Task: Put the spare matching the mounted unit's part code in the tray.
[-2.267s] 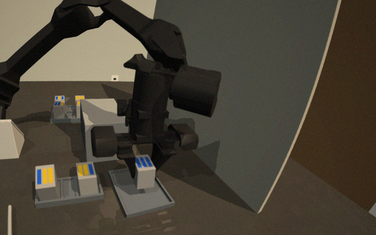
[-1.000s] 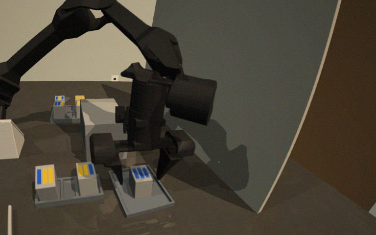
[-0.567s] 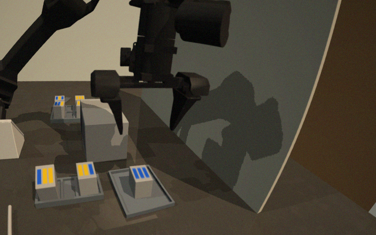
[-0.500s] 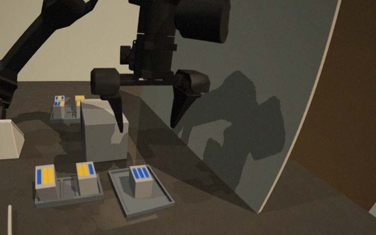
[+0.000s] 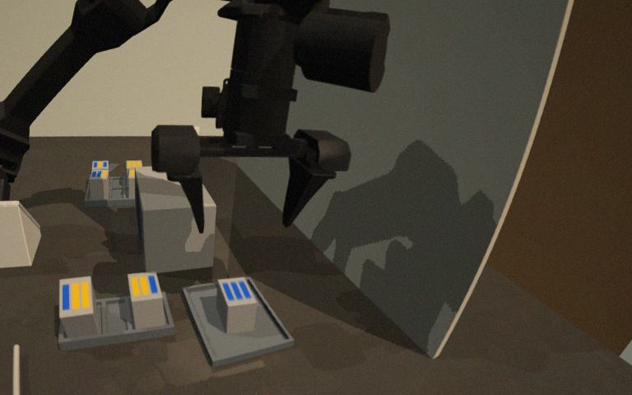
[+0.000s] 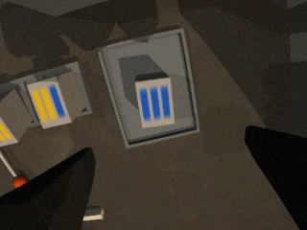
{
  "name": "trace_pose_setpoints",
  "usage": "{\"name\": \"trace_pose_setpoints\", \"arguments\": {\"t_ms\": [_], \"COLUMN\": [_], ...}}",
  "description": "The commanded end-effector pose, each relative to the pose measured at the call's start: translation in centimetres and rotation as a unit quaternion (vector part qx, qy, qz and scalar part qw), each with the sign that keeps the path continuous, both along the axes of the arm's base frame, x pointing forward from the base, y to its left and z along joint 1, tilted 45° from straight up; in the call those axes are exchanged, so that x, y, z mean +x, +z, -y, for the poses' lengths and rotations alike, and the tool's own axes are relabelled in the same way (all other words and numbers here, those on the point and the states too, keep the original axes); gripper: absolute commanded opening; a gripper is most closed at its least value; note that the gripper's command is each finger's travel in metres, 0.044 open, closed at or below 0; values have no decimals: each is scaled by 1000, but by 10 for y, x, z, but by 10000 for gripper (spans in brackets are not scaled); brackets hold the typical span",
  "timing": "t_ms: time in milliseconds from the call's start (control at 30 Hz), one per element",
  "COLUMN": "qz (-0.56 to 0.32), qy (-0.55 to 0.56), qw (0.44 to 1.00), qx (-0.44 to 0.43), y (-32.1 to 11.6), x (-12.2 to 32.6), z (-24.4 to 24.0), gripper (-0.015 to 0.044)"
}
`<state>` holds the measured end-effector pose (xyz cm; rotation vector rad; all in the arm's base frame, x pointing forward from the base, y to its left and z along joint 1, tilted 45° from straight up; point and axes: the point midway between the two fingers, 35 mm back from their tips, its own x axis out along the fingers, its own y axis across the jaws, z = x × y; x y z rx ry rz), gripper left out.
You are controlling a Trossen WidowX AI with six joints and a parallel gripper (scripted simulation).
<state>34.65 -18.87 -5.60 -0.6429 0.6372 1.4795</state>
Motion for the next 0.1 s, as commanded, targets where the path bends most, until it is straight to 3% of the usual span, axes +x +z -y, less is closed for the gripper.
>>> {"name": "trace_pose_setpoints", "arguments": {"t_ms": [0,67], "qz": [-1,-1], "qy": [0,0], "qw": [1000,1000], "qx": [0,0], "y": [0,0], "x": [0,0], "z": [-1,-1], "gripper": [440,440]}}
